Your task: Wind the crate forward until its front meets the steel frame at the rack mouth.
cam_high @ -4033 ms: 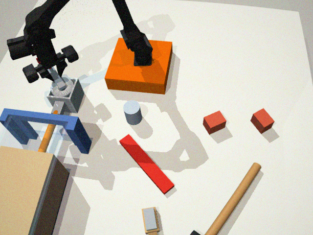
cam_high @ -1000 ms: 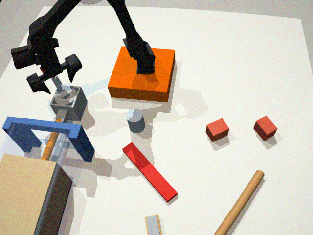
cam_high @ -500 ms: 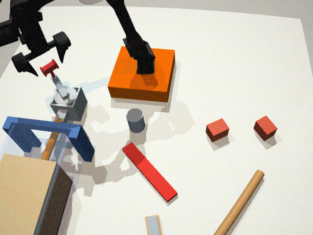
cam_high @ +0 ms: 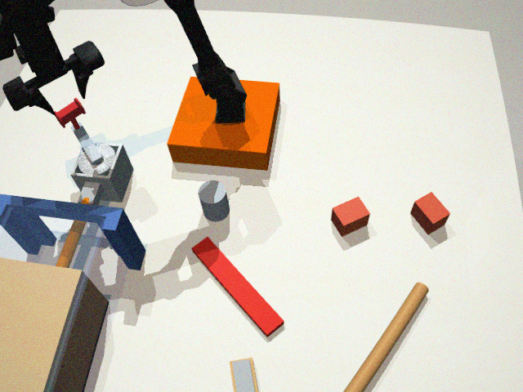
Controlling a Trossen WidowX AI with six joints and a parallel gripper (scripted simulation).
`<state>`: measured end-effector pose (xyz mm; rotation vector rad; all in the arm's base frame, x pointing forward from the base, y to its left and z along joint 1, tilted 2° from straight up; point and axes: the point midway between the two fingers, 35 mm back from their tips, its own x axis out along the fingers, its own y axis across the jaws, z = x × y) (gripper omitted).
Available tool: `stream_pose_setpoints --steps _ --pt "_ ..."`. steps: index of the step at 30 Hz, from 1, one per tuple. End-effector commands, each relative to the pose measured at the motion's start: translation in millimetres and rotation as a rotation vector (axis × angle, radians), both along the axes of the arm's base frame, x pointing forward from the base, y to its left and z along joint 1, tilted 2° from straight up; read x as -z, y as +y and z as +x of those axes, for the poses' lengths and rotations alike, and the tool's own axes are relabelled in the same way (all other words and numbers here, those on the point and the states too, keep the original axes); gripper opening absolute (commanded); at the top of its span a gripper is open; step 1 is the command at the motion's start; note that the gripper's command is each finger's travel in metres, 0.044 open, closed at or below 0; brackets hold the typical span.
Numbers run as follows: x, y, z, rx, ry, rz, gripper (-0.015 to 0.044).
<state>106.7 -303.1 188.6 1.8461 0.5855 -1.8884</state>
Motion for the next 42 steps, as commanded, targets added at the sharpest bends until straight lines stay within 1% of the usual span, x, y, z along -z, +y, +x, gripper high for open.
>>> stream_pose_setpoints --steps 1,9,42 --pt "0.0 -0.5 0.2 0.000 -0.001 -0.003 0.0204" --pt "0.0 -0.5 0.2 0.000 -0.001 -0.003 0.0000" --pt "0.0 -0.5 0.2 0.000 -0.001 -0.003 0.0000"
